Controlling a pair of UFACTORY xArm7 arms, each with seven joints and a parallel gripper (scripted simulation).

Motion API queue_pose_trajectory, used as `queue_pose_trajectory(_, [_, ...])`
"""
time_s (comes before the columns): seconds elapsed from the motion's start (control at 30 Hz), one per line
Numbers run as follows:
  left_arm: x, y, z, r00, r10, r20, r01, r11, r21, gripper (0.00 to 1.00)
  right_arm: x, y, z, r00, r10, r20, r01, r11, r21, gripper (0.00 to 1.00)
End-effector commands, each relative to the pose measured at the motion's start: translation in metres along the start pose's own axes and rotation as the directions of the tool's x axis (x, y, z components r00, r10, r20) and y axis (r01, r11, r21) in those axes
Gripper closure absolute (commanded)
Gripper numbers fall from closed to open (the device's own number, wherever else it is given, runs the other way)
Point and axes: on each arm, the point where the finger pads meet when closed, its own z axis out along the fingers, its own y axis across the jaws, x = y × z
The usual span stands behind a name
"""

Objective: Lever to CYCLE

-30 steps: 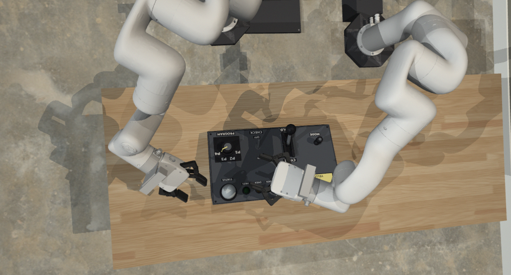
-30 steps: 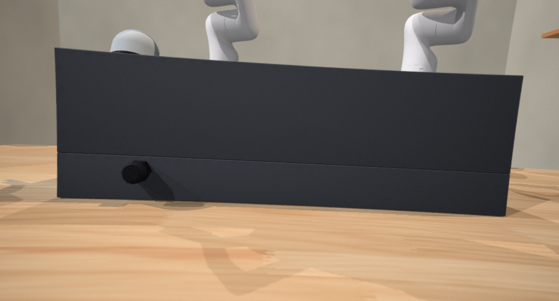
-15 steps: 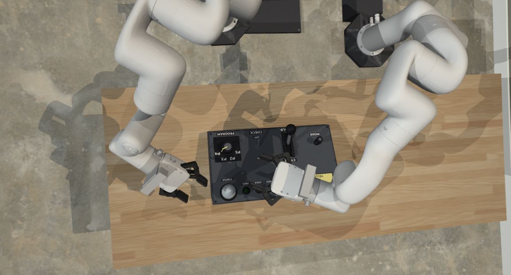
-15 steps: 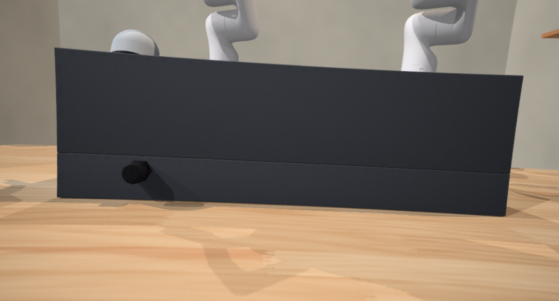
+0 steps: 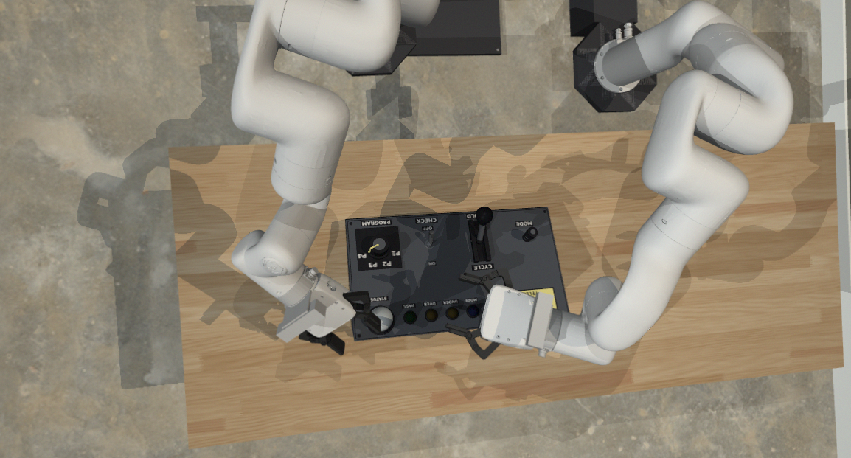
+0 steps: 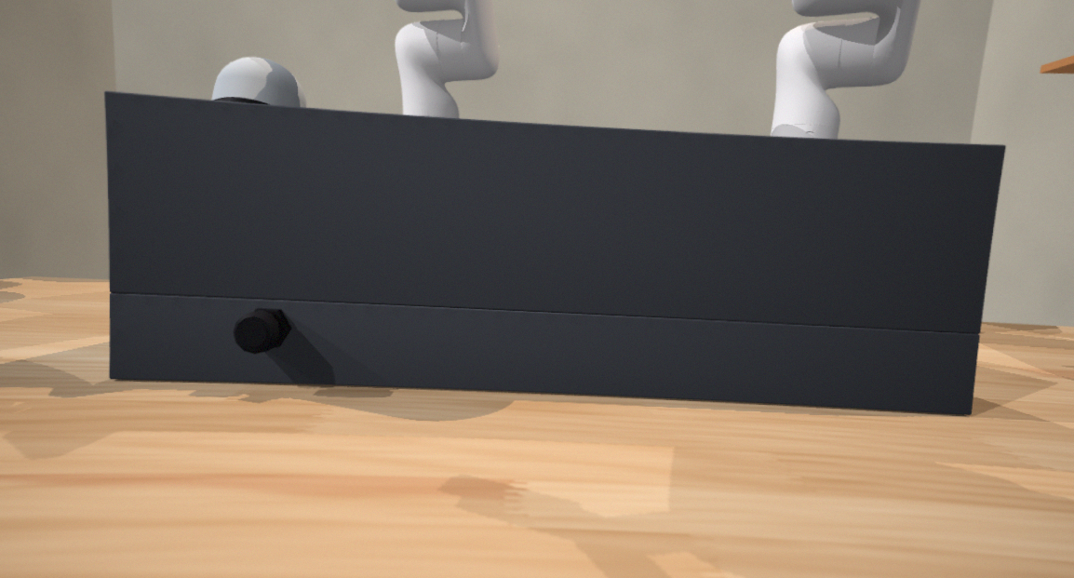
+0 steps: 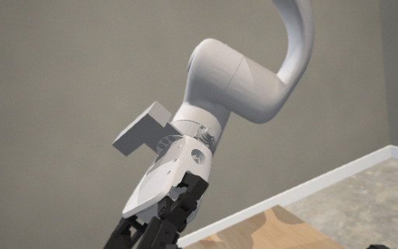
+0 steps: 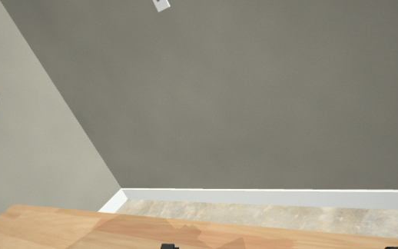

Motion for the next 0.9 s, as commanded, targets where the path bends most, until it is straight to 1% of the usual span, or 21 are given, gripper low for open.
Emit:
queue_pose_trajectory(0.0, [-0.017,-0.011,-0.059,0.993,-0.099,0.059,0.096,0.994,0.057,0.0,0.007,-0.013,0.029,1.0,0.011,0.006,-0.01,0.999,-0.053,0.0])
queue_pose_trajectory(0.03, [-0.022,-0.012,-0.074,0.989,-0.128,0.072,0.123,0.99,0.073,0.0,0.008,-0.016,0.034,1.0,0.014,0.008,-0.014,0.998,-0.062,0.0])
queue_pose_trajectory(0.07, [-0.025,-0.013,-0.084,0.986,-0.147,0.081,0.14,0.987,0.084,0.0,0.008,-0.019,0.038,1.0,0.018,0.01,-0.017,0.997,-0.07,0.0])
queue_pose_trajectory(0.1, [-0.027,-0.013,-0.091,0.983,-0.16,0.086,0.152,0.984,0.092,0.0,0.008,-0.022,0.042,1.0,0.022,0.012,-0.021,0.997,-0.078,0.0])
queue_pose_trajectory(0.23, [-0.035,-0.014,-0.117,0.972,-0.211,0.106,0.198,0.972,0.123,0.0,0.008,-0.022,0.042,1.0,0.022,0.012,-0.021,0.997,-0.078,0.0])
queue_pose_trajectory(0.3, [-0.038,-0.014,-0.127,0.967,-0.229,0.112,0.214,0.968,0.134,0.0,0.008,-0.022,0.042,1.0,0.022,0.012,-0.021,0.997,-0.078,0.0])
queue_pose_trajectory(0.37, [-0.038,-0.014,-0.127,0.967,-0.229,0.112,0.214,0.968,0.134,0.0,0.008,-0.022,0.042,1.0,0.022,0.012,-0.021,0.997,-0.078,0.0])
queue_pose_trajectory(0.43, [-0.041,-0.014,-0.137,0.961,-0.249,0.119,0.231,0.962,0.147,0.0,0.008,-0.022,0.042,1.0,0.022,0.012,-0.021,0.997,-0.078,0.0])
queue_pose_trajectory(0.87, [-0.055,-0.011,-0.184,0.929,-0.342,0.144,0.309,0.928,0.208,0.0,0.008,-0.022,0.042,1.0,0.022,0.012,-0.021,0.997,-0.078,0.0])
